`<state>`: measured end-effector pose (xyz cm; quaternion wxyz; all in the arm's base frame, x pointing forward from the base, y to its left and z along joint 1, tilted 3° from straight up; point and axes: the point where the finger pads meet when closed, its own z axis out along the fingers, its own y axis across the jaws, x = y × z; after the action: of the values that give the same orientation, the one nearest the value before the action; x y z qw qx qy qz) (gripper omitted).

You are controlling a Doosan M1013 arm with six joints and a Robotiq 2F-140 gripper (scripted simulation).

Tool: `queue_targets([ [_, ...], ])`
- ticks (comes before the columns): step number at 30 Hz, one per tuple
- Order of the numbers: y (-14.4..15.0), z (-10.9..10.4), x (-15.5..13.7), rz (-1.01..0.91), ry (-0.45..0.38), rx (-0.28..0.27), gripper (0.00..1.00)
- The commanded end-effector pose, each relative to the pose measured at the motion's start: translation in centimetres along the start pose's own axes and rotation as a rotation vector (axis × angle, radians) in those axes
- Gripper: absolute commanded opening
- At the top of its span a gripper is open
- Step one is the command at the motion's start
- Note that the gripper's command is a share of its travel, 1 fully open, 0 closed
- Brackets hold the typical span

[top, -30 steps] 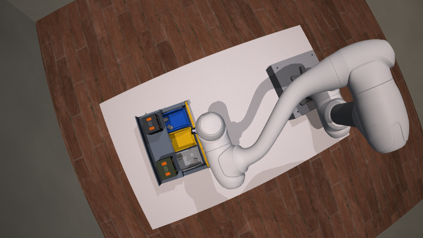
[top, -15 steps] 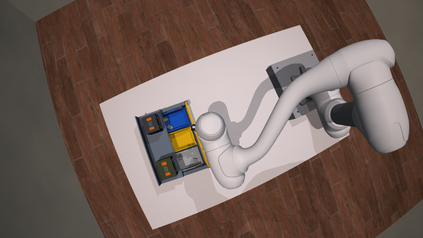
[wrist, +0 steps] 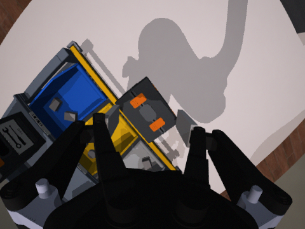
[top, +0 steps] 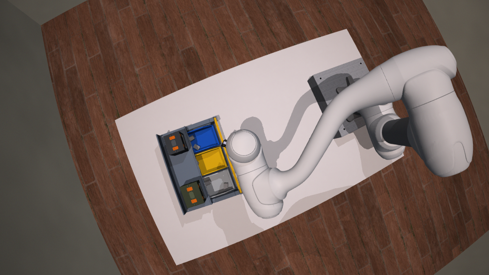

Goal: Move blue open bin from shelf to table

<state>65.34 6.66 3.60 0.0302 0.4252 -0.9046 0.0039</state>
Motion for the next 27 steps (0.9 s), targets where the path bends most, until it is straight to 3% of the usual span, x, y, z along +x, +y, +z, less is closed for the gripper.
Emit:
queue_targets([
  [1,0.00,-0.01,0.00,0.006,0.000,0.000,0.57],
  [8,0.00,-0.01,0.00,0.006,0.000,0.000,0.57],
  [13,0.00,-0.01,0.00,0.266,0.000,0.000,0.57],
  [25,0.00,-0.01,0.00,0.266,0.000,0.000,0.57],
  [27,0.00,-0.01,0.00,0.370,0.000,0.000,0.57],
])
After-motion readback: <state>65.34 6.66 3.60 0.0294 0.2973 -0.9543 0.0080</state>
